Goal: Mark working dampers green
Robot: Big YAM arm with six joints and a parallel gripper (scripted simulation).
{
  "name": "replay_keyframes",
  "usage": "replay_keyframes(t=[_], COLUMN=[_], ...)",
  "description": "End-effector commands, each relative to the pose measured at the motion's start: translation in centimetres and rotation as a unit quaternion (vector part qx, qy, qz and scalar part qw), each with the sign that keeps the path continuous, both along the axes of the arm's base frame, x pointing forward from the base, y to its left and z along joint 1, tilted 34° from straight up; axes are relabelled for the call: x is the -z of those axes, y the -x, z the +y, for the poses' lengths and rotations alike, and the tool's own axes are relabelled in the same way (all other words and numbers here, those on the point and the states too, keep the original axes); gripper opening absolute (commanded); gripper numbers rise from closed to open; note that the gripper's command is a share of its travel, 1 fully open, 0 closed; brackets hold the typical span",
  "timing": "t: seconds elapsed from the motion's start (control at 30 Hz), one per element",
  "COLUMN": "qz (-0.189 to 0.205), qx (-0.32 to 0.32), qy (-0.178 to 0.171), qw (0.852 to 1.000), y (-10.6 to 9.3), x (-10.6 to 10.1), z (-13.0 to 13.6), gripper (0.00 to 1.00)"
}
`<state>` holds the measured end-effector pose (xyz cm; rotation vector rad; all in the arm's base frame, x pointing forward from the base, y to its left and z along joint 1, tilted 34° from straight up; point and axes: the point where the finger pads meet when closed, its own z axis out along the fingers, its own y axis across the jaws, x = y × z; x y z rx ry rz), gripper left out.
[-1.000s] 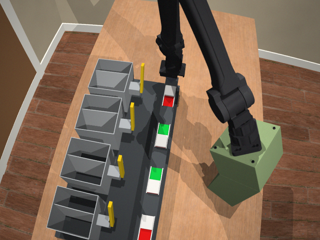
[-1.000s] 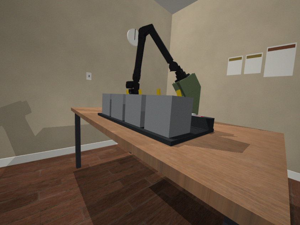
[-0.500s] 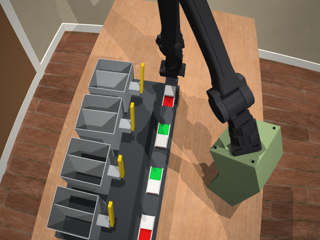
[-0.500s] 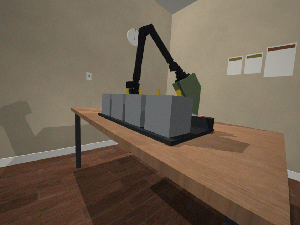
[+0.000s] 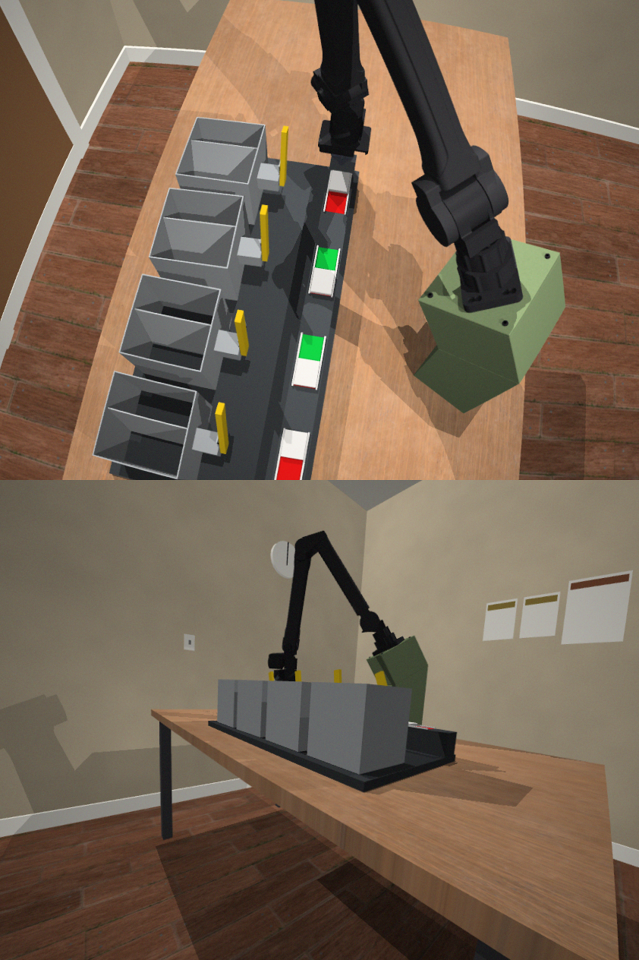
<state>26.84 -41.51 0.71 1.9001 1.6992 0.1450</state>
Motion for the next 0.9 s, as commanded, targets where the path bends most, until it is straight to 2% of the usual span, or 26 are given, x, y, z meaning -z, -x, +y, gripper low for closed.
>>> replay_keyframes(t=[0.0,0.53,0.87], qz=[0.004,-0.001,-0.001], qx=[0.002,0.001,0.001], qy=[-0.007,0.001,0.001], qw=[1.000,1.000,1.000], y=[0.3,-0.9,-0.9], x=[1.5,1.5,1.5], z=[0.3,-0.6,-0.7], gripper=[0.00,0.00,0.00])
